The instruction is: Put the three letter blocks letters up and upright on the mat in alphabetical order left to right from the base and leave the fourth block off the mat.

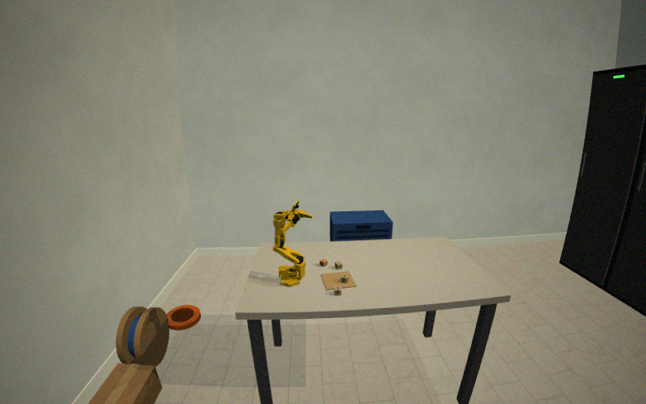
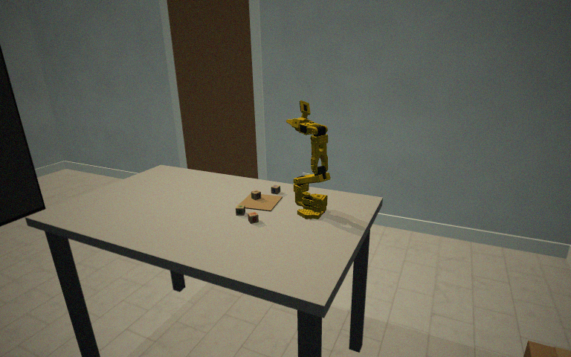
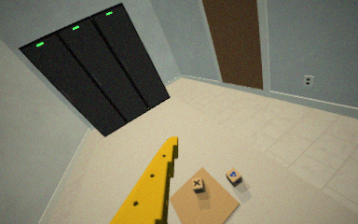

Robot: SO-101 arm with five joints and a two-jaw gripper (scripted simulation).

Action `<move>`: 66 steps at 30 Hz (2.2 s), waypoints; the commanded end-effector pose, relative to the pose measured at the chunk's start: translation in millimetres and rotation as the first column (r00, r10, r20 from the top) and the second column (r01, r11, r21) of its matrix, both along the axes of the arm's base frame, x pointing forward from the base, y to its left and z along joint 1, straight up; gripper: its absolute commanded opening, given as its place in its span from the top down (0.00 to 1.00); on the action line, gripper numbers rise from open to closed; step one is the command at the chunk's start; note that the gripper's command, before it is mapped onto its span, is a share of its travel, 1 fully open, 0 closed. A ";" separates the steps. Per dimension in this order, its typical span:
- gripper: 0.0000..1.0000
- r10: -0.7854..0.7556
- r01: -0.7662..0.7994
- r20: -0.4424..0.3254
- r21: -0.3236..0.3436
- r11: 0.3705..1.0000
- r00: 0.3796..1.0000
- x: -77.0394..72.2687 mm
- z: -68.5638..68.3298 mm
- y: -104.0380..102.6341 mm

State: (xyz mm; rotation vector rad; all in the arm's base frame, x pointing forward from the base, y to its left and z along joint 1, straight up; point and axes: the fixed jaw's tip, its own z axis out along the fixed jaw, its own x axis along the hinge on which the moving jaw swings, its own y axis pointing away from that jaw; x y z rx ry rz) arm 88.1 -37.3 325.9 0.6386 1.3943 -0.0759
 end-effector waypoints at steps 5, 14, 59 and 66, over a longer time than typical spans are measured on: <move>0.00 0.000 0.000 0.000 0.001 1.000 1.000 0.1 0.0 -0.2; 0.00 0.000 0.000 0.000 0.001 1.000 1.000 0.1 0.0 -0.2; 0.00 0.094 -0.097 -0.204 -0.001 0.995 0.974 17.9 -34.0 2.3; 0.00 0.122 -0.127 -0.261 0.000 0.992 0.957 23.0 -43.7 3.5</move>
